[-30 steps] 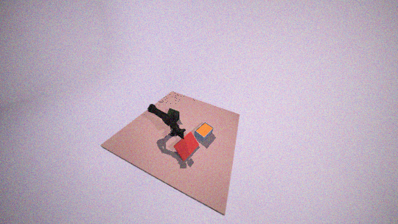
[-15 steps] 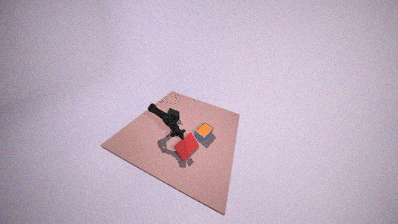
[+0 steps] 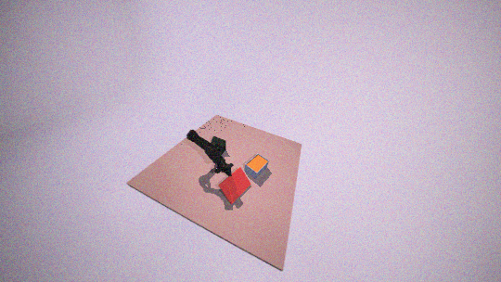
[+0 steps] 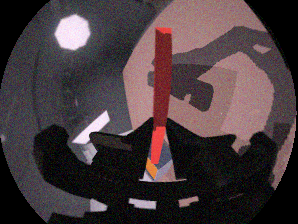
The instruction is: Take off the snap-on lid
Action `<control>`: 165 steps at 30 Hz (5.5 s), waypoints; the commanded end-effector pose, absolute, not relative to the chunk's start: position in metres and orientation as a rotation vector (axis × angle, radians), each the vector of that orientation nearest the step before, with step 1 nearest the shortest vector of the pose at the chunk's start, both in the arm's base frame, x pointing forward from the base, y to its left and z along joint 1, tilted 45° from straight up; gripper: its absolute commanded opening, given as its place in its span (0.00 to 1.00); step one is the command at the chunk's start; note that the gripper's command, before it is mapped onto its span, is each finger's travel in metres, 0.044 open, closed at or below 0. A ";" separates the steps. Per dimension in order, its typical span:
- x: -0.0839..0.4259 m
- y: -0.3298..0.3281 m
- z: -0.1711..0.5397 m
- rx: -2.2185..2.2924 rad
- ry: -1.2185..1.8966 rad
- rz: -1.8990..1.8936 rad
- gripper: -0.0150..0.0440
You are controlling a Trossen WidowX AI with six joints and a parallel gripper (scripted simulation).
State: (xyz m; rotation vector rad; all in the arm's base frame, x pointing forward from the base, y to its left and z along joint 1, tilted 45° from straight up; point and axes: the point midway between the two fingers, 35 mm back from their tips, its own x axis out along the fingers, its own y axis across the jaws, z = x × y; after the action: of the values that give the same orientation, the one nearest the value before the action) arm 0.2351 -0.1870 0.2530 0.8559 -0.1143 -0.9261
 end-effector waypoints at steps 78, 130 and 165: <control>0.229 -0.224 0.223 0.851 -0.104 -0.945 0.72; 0.166 -0.177 0.226 0.851 -0.100 -0.947 1.00; 0.158 -0.137 0.252 0.857 -0.094 -0.949 1.00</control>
State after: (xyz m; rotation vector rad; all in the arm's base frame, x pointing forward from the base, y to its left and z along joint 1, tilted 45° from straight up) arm 0.1574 -0.1362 0.2537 0.8551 -0.0922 -0.9476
